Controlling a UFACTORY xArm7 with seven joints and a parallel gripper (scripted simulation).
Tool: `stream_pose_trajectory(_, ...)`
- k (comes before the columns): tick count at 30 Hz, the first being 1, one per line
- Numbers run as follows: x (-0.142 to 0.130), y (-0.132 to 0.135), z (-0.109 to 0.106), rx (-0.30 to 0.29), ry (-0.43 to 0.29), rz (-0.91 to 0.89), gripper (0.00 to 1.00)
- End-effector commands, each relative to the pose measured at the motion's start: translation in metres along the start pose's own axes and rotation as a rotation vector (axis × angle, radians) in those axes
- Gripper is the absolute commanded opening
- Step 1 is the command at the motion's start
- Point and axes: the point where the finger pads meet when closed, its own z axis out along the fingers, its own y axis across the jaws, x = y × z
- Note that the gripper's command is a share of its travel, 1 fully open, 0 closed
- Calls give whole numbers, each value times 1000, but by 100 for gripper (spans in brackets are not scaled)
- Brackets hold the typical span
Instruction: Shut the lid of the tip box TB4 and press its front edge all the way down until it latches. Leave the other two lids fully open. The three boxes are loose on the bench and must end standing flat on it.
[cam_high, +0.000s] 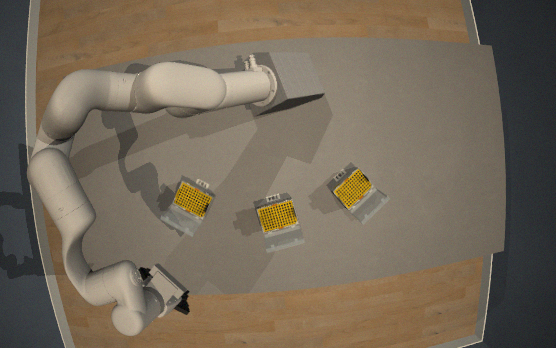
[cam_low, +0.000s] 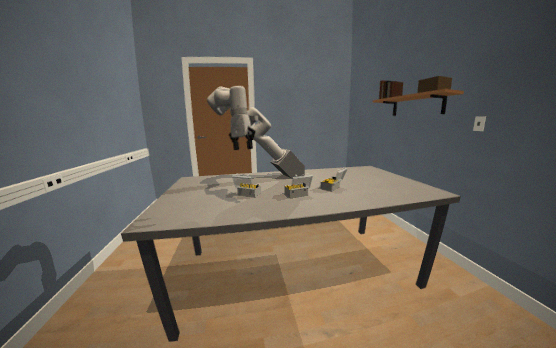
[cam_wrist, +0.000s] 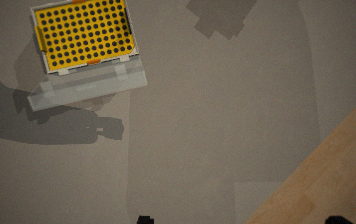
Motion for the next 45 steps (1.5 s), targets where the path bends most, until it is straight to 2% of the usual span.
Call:
stream_pose_trajectory(1,-2,-13,1,10,13,53,100)
stream_pose_trajectory(3,-3,-22,3,25,31,114,100)
stream_pose_trajectory(10,-5,-56,11,25,31,114,100)
stream_pose_trajectory(12,-5,-56,11,25,31,114,100)
stream_pose_trajectory(16,-4,-75,15,51,68,237,100)
stream_pose_trajectory(18,-4,-75,15,51,68,237,100)
stream_pose_trajectory(24,-3,-105,21,51,68,237,100)
stream_pose_trajectory(27,-2,-107,21,51,68,237,100)
stream_pose_trajectory(31,1,-126,25,71,106,362,100)
stream_pose_trajectory(39,6,-154,30,72,106,362,100)
stream_pose_trajectory(41,6,-154,30,72,106,362,100)
stream_pose_trajectory(45,12,-173,33,86,143,486,100)
